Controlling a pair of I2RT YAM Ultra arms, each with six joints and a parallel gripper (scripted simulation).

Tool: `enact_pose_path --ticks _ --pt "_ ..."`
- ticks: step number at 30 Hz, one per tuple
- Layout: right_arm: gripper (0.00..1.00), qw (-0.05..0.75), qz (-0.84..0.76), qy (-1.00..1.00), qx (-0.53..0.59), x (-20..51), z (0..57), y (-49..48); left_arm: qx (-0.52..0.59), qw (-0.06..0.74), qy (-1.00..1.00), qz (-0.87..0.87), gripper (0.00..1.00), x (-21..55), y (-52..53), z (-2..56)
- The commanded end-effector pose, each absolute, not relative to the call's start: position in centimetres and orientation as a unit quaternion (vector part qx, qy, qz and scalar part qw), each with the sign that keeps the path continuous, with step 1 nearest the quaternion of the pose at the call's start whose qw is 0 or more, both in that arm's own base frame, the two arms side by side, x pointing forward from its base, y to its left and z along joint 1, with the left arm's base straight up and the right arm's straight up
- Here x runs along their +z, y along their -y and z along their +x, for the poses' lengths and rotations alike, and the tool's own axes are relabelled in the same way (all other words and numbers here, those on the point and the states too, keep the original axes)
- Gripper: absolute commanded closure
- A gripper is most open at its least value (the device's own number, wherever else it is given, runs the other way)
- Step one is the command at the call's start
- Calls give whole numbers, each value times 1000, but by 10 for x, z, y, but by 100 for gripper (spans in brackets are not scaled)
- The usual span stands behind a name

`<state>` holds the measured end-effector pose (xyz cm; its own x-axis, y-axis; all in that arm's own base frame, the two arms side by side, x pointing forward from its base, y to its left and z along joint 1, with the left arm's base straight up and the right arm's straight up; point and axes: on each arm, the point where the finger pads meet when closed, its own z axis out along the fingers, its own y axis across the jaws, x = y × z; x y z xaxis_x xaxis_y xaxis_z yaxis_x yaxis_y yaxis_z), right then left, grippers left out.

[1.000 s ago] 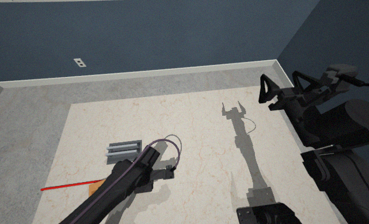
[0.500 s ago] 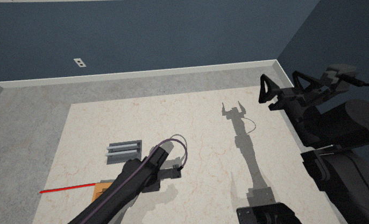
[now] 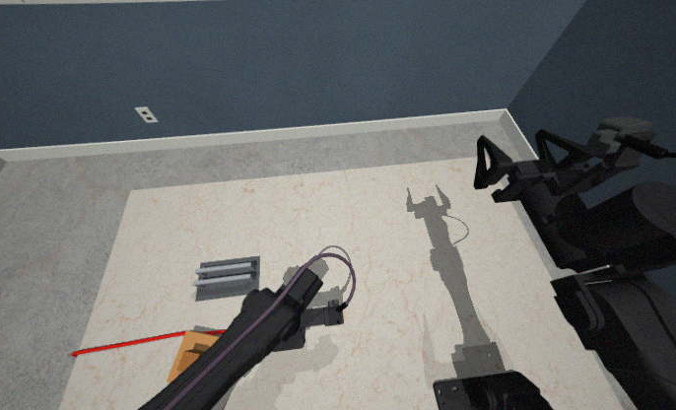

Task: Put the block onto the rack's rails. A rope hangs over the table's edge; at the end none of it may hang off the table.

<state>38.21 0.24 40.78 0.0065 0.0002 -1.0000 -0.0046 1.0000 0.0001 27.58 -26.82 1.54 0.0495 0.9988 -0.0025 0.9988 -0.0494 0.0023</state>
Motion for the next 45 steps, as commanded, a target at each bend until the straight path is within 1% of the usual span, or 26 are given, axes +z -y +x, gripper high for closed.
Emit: enact_pose_path --ticks 1,33,45 --pt "0 738 4 -674 -11 446 371 6 -10 19 -693 720 91 28 287 279" --pt "0 738 4 -674 -11 446 371 6 -11 23 -693 720 91 33 342 275" --pt "0 738 4 -674 -11 446 371 6 -9 12 -694 720 91 27 360 270"
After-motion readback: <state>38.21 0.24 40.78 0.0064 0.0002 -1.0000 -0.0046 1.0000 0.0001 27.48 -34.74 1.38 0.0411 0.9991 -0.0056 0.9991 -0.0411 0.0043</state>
